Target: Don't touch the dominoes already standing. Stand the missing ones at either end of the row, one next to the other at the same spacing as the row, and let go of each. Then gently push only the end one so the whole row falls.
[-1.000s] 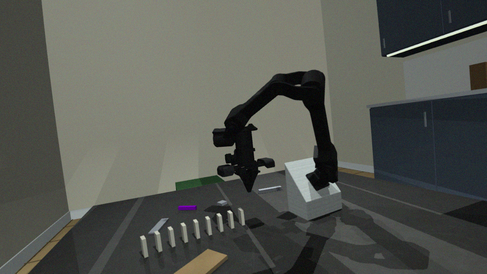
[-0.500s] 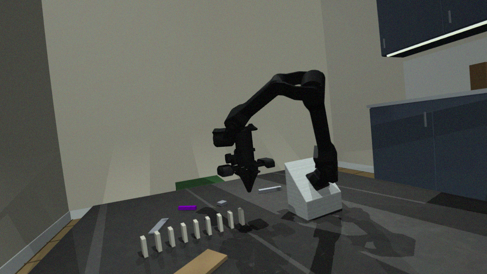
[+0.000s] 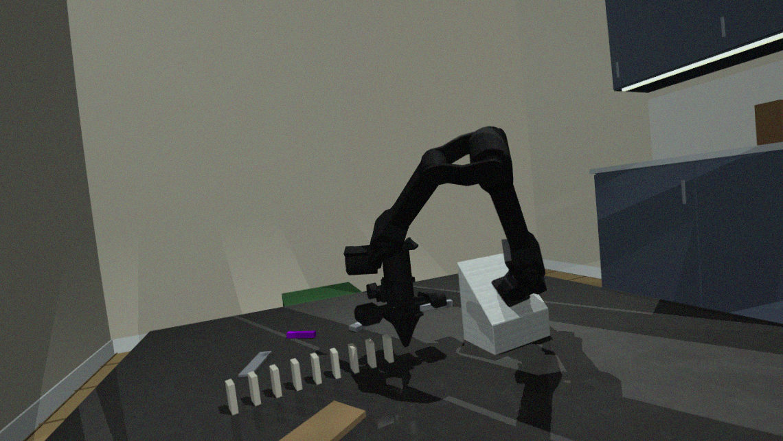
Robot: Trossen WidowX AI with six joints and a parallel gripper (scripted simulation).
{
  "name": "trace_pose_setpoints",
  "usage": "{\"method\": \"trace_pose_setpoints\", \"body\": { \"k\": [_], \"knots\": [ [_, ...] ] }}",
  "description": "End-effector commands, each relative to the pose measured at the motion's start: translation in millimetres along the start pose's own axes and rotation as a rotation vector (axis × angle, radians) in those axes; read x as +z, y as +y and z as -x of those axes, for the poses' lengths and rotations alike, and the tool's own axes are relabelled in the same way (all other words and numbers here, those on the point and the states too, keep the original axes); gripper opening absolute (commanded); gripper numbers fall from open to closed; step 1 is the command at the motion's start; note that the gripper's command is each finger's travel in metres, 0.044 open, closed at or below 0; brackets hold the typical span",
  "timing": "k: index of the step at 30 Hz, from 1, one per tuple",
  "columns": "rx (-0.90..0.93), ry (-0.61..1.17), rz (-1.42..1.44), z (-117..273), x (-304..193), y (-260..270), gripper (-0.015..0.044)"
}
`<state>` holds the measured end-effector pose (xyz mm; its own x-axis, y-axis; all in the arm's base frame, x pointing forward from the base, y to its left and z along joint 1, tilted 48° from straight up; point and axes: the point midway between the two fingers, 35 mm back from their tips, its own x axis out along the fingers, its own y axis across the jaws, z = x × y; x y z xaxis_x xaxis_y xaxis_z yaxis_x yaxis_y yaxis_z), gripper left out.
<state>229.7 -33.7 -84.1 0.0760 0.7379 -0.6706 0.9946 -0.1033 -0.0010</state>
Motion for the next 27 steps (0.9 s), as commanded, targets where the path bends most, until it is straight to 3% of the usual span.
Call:
{"method": "trace_pose_setpoints", "body": {
  "k": [1,24,27],
  "knots": [
    [0.009,0.001,-0.002,-2.1,-0.1,4.1,0.0],
    [0.009,-0.006,-0.008,-0.3,2.2,33.1,0.0],
    [0.035,-0.087,-0.097,24.0,17.4,39.0,0.0]
  ]
}}
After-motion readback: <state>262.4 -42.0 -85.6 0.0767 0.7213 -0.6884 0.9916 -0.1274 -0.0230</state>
